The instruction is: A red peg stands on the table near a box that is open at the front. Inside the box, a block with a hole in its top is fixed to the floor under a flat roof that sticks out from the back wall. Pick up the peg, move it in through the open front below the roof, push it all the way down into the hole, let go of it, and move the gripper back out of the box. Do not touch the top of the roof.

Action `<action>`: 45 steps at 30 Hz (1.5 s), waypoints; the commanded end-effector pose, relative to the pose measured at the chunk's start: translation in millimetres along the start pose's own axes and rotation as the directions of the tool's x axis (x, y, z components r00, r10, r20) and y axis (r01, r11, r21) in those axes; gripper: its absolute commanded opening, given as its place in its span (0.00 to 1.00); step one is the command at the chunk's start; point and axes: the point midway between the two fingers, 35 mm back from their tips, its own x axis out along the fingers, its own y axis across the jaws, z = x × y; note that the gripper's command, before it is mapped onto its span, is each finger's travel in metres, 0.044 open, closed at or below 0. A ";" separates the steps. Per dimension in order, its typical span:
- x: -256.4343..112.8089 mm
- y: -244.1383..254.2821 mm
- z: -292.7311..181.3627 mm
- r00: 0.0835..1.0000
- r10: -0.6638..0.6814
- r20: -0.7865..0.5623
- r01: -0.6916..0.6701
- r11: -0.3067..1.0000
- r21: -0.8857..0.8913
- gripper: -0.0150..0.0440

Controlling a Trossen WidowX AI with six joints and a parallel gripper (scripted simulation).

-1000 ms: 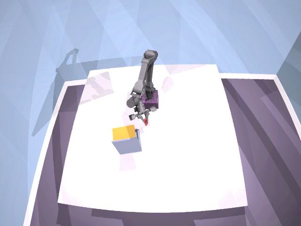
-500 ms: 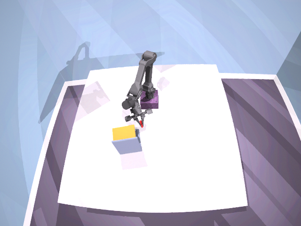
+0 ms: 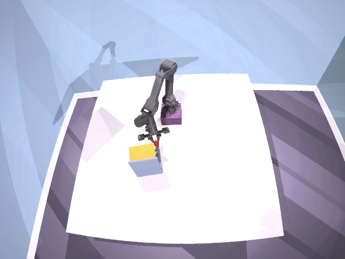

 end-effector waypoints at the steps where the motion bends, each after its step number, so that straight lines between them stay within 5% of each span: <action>1: 0.6 11.5 -0.6 1.000 0.012 -0.005 -0.012 1.000 0.008 0.25; 45: 28.1 86.9 -10.7 0.996 0.091 -0.005 -0.091 0.992 0.084 0.25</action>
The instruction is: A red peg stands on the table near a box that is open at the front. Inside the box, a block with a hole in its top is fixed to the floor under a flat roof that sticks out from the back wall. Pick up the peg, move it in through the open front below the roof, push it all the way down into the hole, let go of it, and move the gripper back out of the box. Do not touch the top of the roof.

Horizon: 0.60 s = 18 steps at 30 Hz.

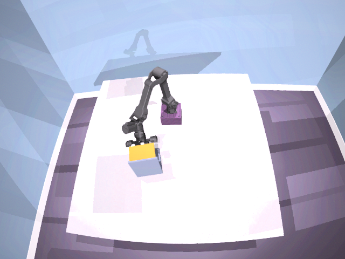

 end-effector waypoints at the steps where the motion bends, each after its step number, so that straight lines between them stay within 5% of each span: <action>1: 7.7 0.3 -7.9 1.000 0.003 0.001 -0.003 1.000 0.001 0.25; 18: 13.4 -0.9 -13.7 1.000 0.003 0.000 -0.003 1.000 0.001 0.25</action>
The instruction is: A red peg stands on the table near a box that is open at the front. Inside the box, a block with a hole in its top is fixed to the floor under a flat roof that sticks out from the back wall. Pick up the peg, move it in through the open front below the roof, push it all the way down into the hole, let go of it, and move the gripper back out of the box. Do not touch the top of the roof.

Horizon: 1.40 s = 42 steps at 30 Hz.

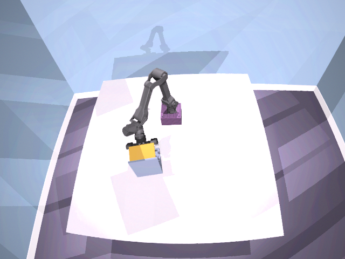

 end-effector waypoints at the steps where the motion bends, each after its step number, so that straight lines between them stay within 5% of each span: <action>1: 2.6 0.2 -2.7 1.000 0.004 0.001 -0.004 1.000 0.001 0.25; 42: 19.8 -0.4 -20.6 1.000 0.003 0.000 -0.003 1.000 0.001 0.25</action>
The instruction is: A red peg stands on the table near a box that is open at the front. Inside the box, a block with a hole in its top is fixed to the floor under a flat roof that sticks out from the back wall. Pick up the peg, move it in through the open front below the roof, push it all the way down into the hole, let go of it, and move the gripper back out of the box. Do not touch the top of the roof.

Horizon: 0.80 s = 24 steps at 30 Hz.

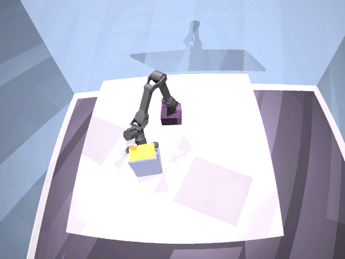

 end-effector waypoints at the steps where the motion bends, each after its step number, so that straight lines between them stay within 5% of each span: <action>1: 2.3 1.0 -2.9 1.000 0.005 0.000 -0.005 1.000 0.001 0.25; 24: 10.7 4.5 -8.3 1.000 0.005 0.000 -0.005 1.000 0.001 0.25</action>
